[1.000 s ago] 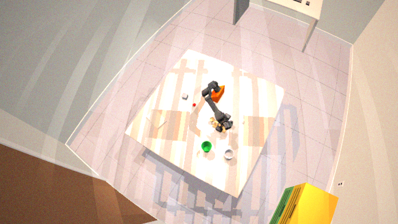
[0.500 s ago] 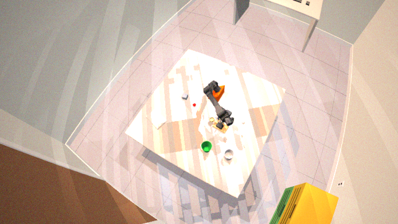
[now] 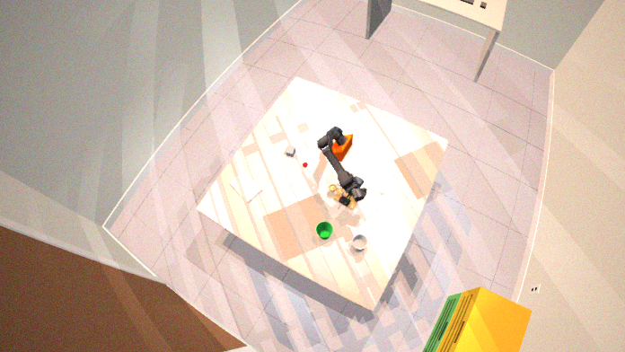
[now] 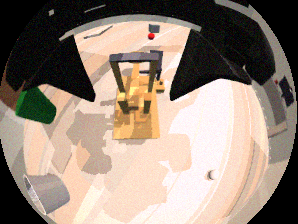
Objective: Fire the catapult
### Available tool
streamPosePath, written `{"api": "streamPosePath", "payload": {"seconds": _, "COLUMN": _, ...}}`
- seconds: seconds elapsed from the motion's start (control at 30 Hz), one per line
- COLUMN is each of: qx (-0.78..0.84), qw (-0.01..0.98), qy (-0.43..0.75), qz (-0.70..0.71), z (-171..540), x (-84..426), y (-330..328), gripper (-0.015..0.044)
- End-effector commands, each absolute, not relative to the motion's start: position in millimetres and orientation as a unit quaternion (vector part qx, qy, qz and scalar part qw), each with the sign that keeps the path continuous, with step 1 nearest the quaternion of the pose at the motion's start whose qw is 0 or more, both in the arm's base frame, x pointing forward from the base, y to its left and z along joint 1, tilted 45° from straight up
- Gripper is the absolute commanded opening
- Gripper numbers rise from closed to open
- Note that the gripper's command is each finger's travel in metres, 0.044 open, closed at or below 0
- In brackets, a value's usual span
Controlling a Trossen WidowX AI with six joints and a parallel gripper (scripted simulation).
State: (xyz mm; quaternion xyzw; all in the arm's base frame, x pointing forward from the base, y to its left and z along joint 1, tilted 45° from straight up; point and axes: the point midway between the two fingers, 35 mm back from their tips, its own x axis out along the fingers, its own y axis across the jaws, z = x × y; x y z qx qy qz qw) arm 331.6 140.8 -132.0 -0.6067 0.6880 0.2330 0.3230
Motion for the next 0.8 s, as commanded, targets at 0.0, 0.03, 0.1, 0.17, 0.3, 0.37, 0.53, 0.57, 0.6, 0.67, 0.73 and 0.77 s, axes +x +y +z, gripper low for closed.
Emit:
{"api": "streamPosePath", "payload": {"seconds": 0.0, "qx": -0.608, "qw": 0.317, "qy": 0.689, "qz": 0.234, "z": -137.4, "x": 329.5, "y": 133.8, "gripper": 0.044}}
{"api": "streamPosePath", "payload": {"seconds": 0.03, "qx": -0.608, "qw": 0.317, "qy": 0.689, "qz": 0.234, "z": -138.6, "x": 329.5, "y": 132.7, "gripper": 0.044}}
{"api": "streamPosePath", "payload": {"seconds": 0.1, "qx": -0.608, "qw": 0.317, "qy": 0.689, "qz": 0.234, "z": -141.0, "x": 329.4, "y": 130.5, "gripper": 0.044}}
{"api": "streamPosePath", "payload": {"seconds": 0.17, "qx": -0.608, "qw": 0.317, "qy": 0.689, "qz": 0.234, "z": -143.4, "x": 329.3, "y": 128.2, "gripper": 0.044}}
{"api": "streamPosePath", "payload": {"seconds": 0.3, "qx": -0.608, "qw": 0.317, "qy": 0.689, "qz": 0.233, "z": -148.1, "x": 329.0, "y": 123.6, "gripper": 0.044}}
{"api": "streamPosePath", "payload": {"seconds": 0.37, "qx": -0.608, "qw": 0.317, "qy": 0.689, "qz": 0.233, "z": -150.4, "x": 328.8, "y": 121.4, "gripper": 0.044}}
{"api": "streamPosePath", "payload": {"seconds": 0.53, "qx": -0.608, "qw": 0.317, "qy": 0.689, "qz": 0.233, "z": -156.2, "x": 328.3, "y": 115.6, "gripper": 0.044}}
{"api": "streamPosePath", "payload": {"seconds": 0.57, "qx": -0.608, "qw": 0.317, "qy": 0.689, "qz": 0.233, "z": -157.3, "x": 328.1, "y": 114.5, "gripper": 0.044}}
{"api": "streamPosePath", "payload": {"seconds": 0.6, "qx": -0.608, "qw": 0.317, "qy": 0.689, "qz": 0.233, "z": -158.5, "x": 328.0, "y": 113.3, "gripper": 0.044}}
{"api": "streamPosePath", "payload": {"seconds": 0.67, "qx": -0.608, "qw": 0.317, "qy": 0.689, "qz": 0.233, "z": -160.7, "x": 327.6, "y": 111.0, "gripper": 0.044}}
{"api": "streamPosePath", "payload": {"seconds": 0.73, "qx": -0.608, "qw": 0.317, "qy": 0.689, "qz": 0.233, "z": -163.0, "x": 327.3, "y": 108.7, "gripper": 0.044}}
{"api": "streamPosePath", "payload": {"seconds": 0.77, "qx": -0.608, "qw": 0.317, "qy": 0.689, "qz": 0.233, "z": -164.1, "x": 327.1, "y": 107.5, "gripper": 0.044}}
